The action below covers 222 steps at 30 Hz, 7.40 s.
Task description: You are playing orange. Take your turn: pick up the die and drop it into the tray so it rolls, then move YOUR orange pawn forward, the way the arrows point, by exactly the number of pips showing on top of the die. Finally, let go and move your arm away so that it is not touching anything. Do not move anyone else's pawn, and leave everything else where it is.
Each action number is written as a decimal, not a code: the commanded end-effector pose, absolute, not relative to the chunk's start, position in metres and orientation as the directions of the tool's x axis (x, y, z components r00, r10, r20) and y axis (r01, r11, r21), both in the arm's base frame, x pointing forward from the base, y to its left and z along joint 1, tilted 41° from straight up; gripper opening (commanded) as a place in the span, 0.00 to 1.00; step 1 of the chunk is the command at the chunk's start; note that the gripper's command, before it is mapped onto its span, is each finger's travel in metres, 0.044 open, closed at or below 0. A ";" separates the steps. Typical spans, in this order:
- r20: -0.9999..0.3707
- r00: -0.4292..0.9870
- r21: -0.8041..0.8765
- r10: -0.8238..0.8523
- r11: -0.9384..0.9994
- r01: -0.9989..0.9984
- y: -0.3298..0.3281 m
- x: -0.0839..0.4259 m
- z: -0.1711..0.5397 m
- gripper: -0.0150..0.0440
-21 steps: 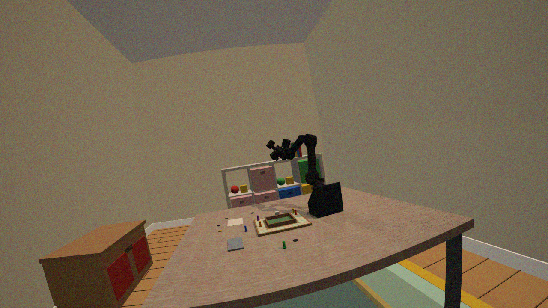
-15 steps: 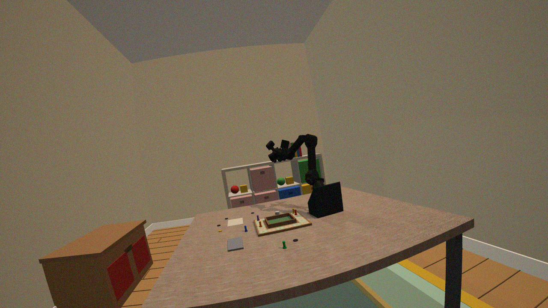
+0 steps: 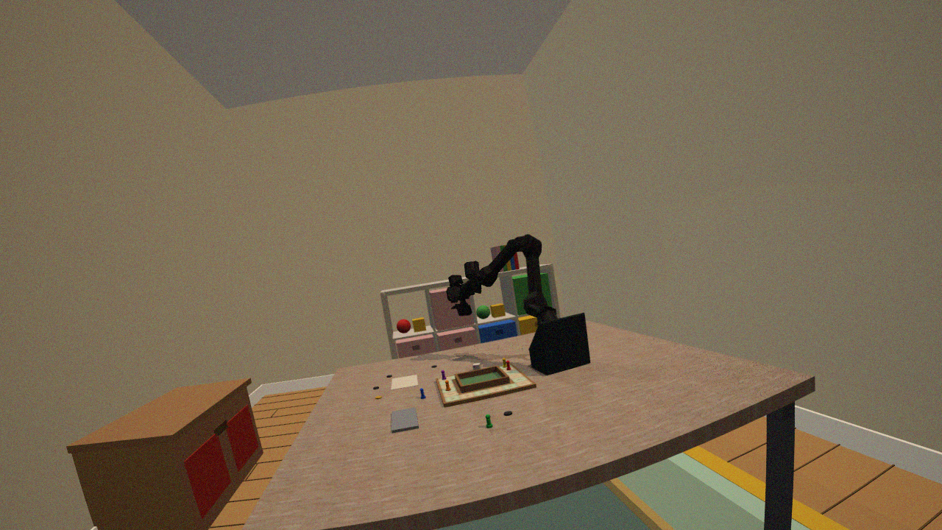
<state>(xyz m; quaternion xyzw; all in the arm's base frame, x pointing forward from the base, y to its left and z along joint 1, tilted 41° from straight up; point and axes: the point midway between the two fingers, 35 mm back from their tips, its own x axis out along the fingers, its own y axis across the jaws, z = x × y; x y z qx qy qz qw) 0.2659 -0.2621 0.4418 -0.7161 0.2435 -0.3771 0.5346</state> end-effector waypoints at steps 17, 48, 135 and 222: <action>-0.582 0.455 -0.695 -0.674 0.703 0.152 -0.192 0.321 0.188 0.72; -0.748 0.149 -0.590 -0.646 0.751 0.296 -0.144 0.272 0.092 0.72; -0.769 0.149 -0.613 -0.622 0.650 -0.450 -0.038 0.287 0.102 0.25; -0.988 0.050 -0.071 0.145 -0.145 -0.987 0.026 0.270 0.038 0.25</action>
